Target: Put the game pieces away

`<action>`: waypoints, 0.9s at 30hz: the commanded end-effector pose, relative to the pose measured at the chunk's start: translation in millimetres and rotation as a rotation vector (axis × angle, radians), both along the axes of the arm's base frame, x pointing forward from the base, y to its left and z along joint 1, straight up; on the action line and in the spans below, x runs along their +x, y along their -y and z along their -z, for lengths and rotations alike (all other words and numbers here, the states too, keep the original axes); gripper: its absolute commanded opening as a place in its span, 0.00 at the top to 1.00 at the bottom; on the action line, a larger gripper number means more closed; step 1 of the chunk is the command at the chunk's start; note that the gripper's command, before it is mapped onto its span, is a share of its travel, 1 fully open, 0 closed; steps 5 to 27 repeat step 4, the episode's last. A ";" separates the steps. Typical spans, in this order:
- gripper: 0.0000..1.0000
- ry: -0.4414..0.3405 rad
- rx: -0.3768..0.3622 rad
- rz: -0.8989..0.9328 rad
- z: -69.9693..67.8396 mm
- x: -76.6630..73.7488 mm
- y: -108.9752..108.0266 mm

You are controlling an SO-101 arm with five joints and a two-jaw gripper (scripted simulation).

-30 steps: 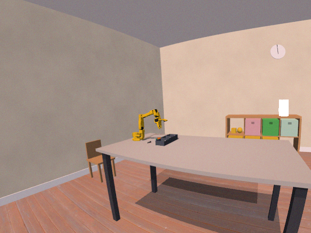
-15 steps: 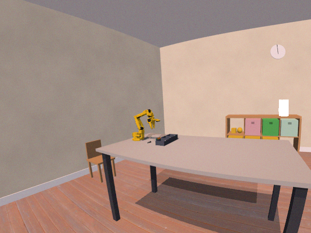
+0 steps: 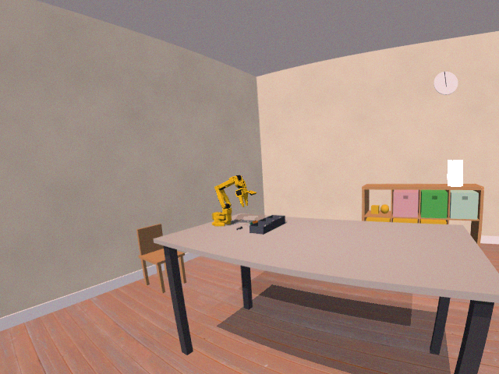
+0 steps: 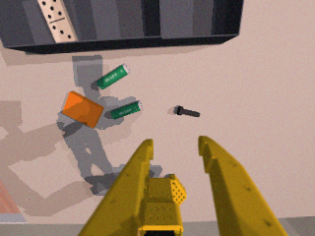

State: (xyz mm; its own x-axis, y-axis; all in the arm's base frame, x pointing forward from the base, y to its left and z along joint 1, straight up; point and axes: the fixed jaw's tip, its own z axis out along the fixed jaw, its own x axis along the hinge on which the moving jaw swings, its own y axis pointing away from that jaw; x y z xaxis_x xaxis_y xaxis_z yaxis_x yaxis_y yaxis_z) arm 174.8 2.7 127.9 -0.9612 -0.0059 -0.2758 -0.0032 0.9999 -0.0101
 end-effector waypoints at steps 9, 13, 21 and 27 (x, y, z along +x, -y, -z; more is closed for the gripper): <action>0.83 0.028 -0.002 0.003 -4.8 -0.5 1.7; 0.83 0.028 -0.002 0.003 -4.8 -0.5 1.7; 0.83 0.028 -0.002 0.003 -4.8 -0.5 1.7; 0.83 0.028 -0.002 0.003 -4.8 -0.5 1.7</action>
